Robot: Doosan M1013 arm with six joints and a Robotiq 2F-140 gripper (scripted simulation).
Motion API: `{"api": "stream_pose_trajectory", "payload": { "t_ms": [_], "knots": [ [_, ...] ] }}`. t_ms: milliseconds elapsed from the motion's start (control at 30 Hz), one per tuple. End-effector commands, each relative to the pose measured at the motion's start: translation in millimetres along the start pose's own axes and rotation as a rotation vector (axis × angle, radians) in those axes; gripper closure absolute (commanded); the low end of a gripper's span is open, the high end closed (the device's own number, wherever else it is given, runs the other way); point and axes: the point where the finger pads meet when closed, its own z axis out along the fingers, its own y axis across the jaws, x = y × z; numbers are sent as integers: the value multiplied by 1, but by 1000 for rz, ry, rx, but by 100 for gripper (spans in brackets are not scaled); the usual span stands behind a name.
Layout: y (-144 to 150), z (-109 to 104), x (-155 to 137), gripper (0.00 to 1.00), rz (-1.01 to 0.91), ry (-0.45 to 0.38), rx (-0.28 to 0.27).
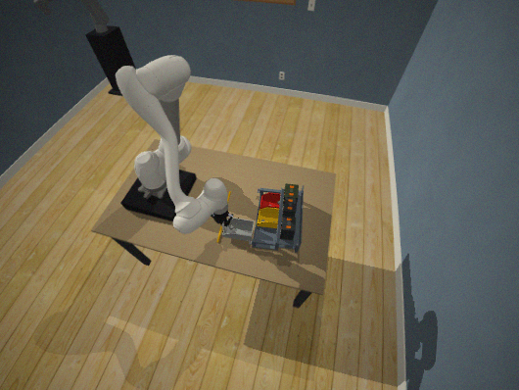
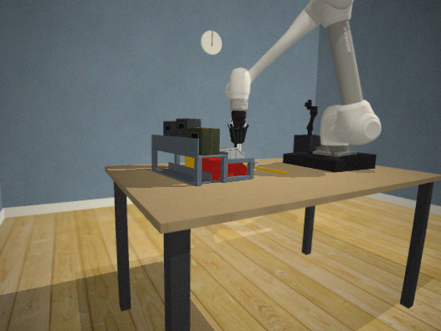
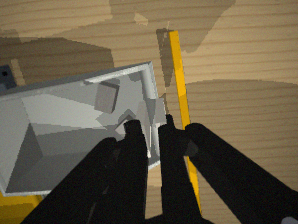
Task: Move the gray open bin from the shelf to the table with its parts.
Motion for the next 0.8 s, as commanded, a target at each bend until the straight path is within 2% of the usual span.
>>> {"api": "stream_pose_trajectory", "payload": {
  "t_ms": [0,600,767],
  "knots": [
    [0,0,0,100,0,0,0],
    [1,0,0,100,0,0,0],
    [1,8,0,100,0,0,0]
  ]
}}
